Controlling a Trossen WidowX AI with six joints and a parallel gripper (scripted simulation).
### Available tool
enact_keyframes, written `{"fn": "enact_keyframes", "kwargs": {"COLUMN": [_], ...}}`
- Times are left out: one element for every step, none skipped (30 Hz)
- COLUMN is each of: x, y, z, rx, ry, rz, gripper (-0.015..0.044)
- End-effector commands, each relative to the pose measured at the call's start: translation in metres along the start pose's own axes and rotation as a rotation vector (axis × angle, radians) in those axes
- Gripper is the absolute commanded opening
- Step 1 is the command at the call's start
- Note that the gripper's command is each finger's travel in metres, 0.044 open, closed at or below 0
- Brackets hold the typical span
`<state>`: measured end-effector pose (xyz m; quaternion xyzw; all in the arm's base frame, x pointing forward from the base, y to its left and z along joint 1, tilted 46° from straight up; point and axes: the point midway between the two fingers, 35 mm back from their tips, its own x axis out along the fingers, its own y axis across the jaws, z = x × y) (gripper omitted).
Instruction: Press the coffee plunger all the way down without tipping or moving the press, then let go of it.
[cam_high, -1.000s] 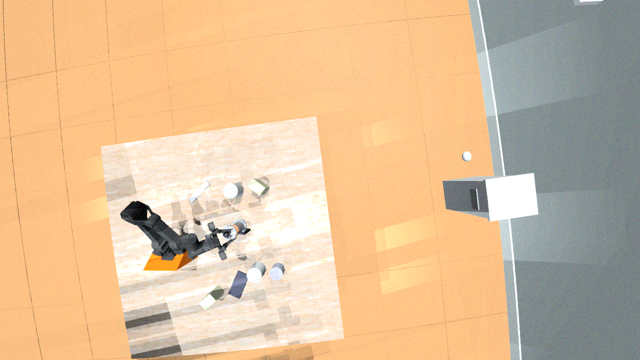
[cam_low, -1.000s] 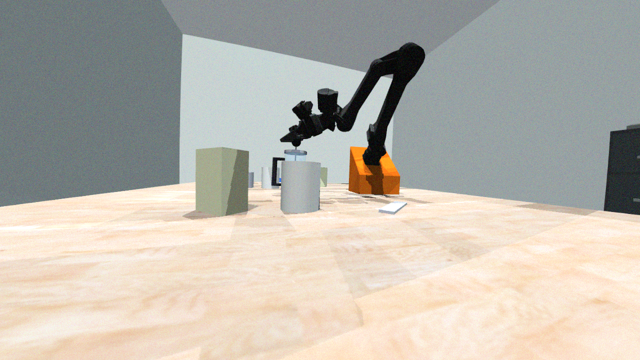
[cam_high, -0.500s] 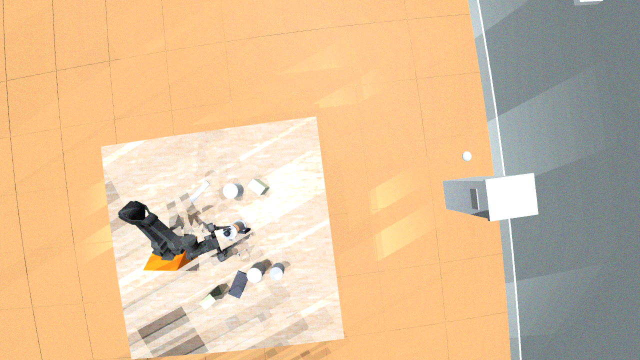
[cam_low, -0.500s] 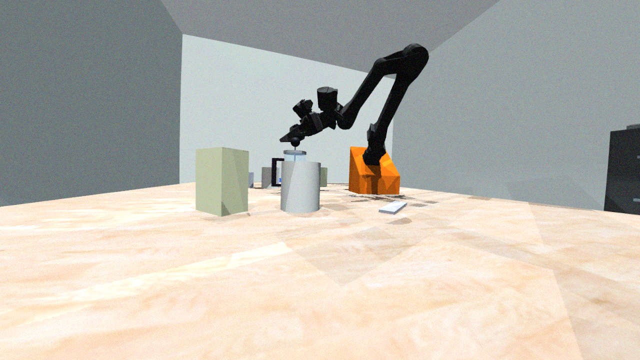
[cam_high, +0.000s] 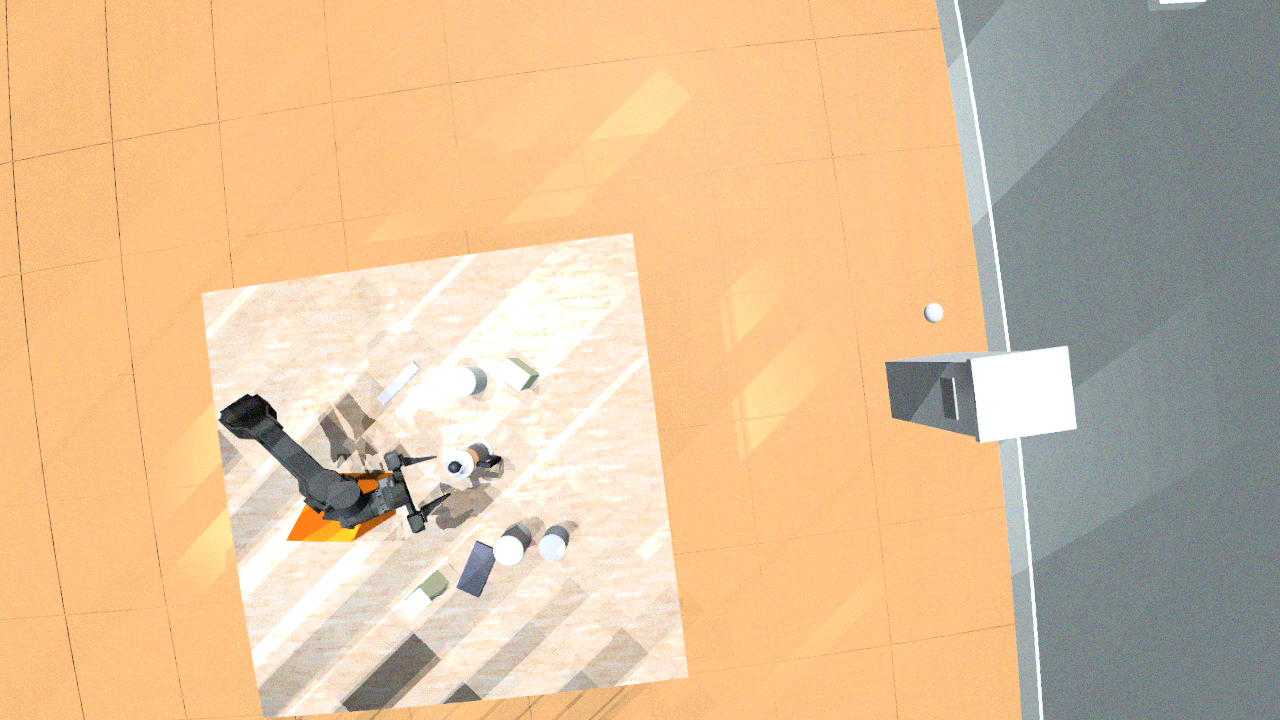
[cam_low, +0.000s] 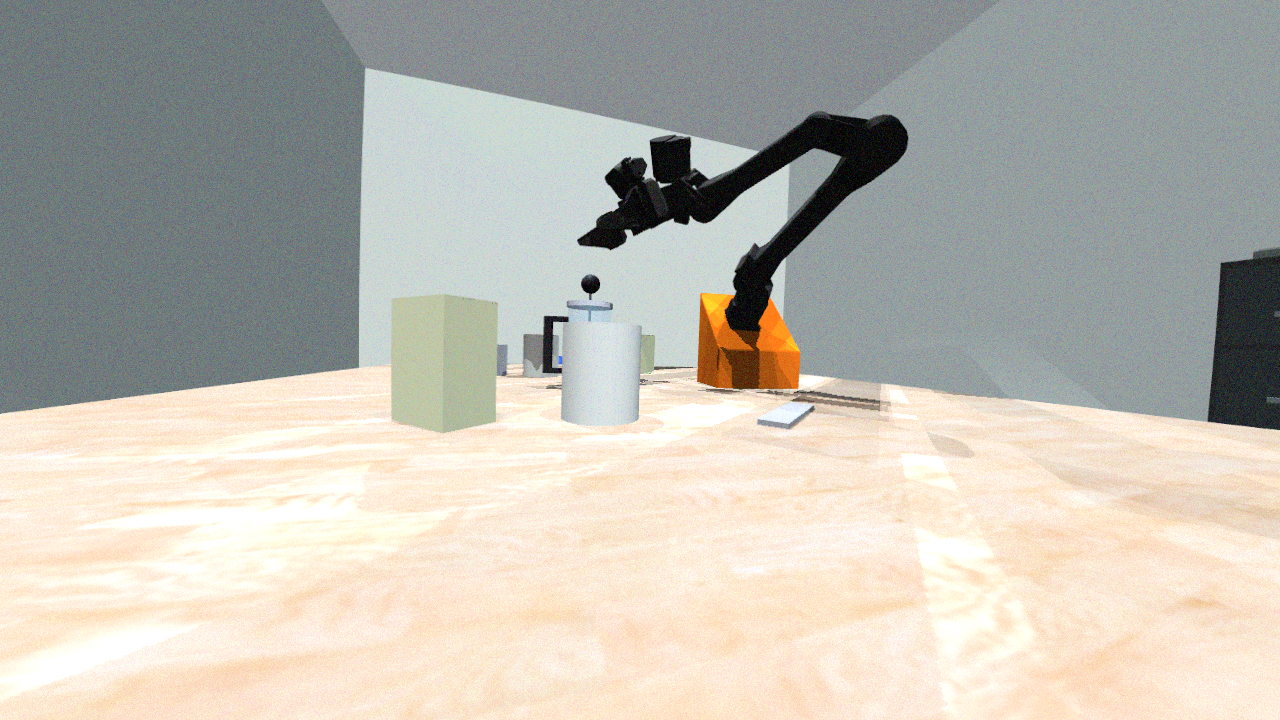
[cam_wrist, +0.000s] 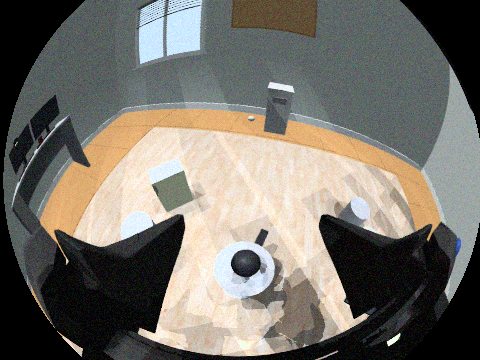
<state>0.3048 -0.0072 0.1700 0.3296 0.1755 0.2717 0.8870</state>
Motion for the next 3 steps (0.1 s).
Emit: {"fn": "enact_keyframes", "kwargs": {"x": [-0.0016, -0.0016, -0.0016], "y": [0.002, 0.002, 0.002], "z": [0.0017, 0.0017, 0.0017], "rx": [-0.007, -0.007, -0.007], "ry": [0.001, 0.001, 0.001], "rz": [0.006, 0.006, 0.006], "gripper": [0.044, 0.044, 0.044]}}
